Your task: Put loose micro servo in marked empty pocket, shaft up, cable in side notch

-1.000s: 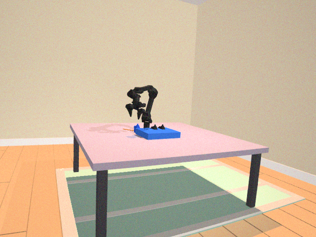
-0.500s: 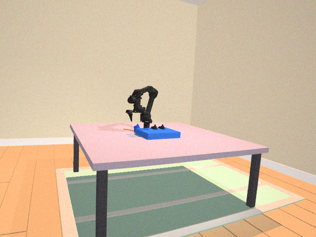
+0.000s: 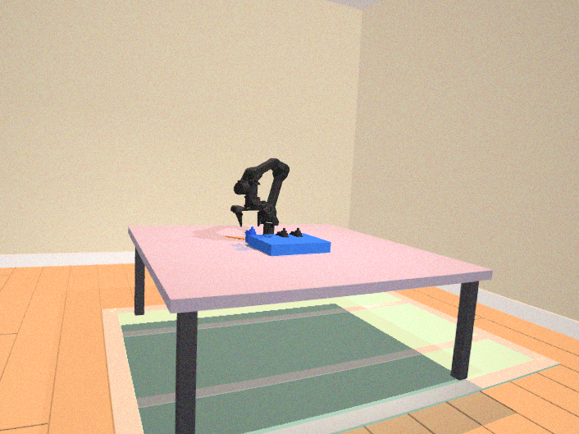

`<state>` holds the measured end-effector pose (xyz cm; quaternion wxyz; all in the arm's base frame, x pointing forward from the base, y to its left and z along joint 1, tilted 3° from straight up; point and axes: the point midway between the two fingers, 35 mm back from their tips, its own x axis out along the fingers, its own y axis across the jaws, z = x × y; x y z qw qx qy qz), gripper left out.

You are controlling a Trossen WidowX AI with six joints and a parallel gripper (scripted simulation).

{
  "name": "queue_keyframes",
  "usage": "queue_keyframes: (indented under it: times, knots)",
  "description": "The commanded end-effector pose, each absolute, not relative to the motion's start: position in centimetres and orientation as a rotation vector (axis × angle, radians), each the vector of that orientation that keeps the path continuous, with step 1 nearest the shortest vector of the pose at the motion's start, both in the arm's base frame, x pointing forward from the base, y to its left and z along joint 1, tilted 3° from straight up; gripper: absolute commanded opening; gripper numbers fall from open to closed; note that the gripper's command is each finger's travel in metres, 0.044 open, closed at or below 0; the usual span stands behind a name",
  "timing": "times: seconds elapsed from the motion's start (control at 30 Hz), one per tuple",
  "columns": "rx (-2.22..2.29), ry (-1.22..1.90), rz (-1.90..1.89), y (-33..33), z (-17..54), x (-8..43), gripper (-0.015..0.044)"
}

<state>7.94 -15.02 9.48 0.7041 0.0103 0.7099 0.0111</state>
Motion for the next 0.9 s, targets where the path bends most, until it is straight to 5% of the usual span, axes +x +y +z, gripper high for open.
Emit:
queue_keyframes:
  times: [0.0,0.57,0.87]
  knots:
    - [0.028,1.586,0.023,-14.9,8.6,7.8,0.0440]
    - [0.028,1.586,0.023,-14.9,6.6,7.8,0.0440]
    - [0.028,1.586,0.023,-14.9,6.6,7.8,0.0204]
